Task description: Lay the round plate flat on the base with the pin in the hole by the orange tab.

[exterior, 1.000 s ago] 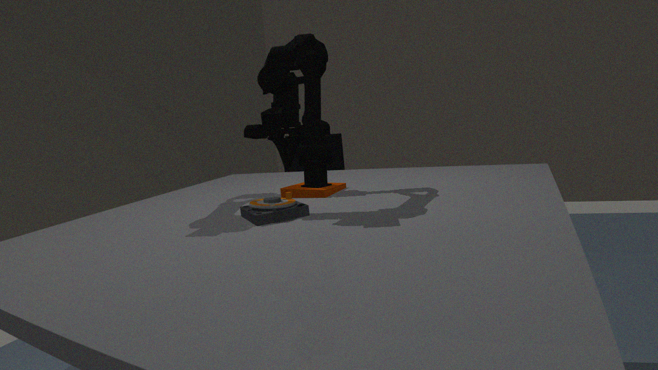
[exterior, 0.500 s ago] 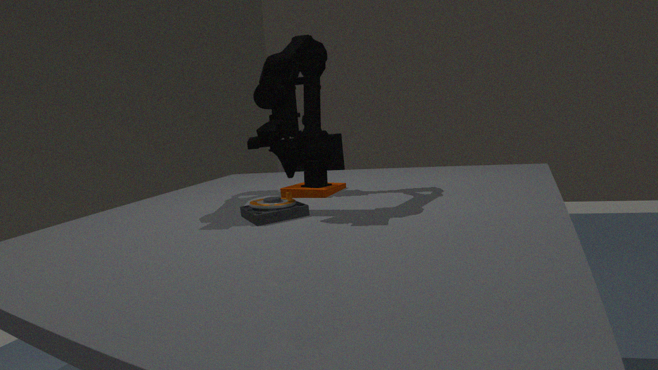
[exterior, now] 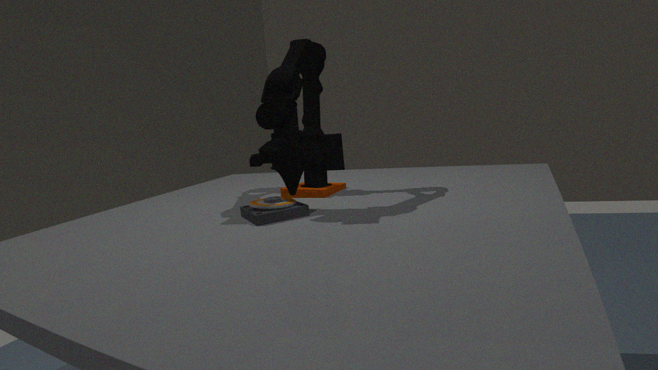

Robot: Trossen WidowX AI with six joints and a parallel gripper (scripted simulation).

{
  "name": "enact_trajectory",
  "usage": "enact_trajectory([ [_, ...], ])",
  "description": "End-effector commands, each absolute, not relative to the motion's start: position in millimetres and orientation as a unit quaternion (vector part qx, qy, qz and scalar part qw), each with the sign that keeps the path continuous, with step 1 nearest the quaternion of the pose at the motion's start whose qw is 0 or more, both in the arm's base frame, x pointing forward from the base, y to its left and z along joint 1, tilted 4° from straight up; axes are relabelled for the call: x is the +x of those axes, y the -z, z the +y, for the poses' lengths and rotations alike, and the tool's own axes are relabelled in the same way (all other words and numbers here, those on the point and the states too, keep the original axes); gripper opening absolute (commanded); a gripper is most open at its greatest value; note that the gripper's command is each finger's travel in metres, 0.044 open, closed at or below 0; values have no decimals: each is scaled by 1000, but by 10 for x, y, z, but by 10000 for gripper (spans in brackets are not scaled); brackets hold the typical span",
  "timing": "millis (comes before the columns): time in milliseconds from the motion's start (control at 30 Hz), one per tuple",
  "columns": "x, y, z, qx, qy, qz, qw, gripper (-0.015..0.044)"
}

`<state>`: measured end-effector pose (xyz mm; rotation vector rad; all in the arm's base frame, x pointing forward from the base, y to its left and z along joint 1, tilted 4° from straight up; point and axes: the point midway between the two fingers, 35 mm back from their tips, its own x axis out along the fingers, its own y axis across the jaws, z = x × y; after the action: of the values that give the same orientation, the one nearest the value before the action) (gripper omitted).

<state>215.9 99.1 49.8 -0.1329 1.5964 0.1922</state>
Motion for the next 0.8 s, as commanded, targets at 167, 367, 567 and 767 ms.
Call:
enact_trajectory([
  [167, 2075, -469, 887, -57, -86, 717, 689, 0],
  [367, 2056, -467, 823, -58, -86, 717, 689, 0],
  [567, 2043, -466, 770, -58, -85, 717, 689, 0],
  [767, 2038, -464, 725, -58, -85, 717, 689, 0],
])
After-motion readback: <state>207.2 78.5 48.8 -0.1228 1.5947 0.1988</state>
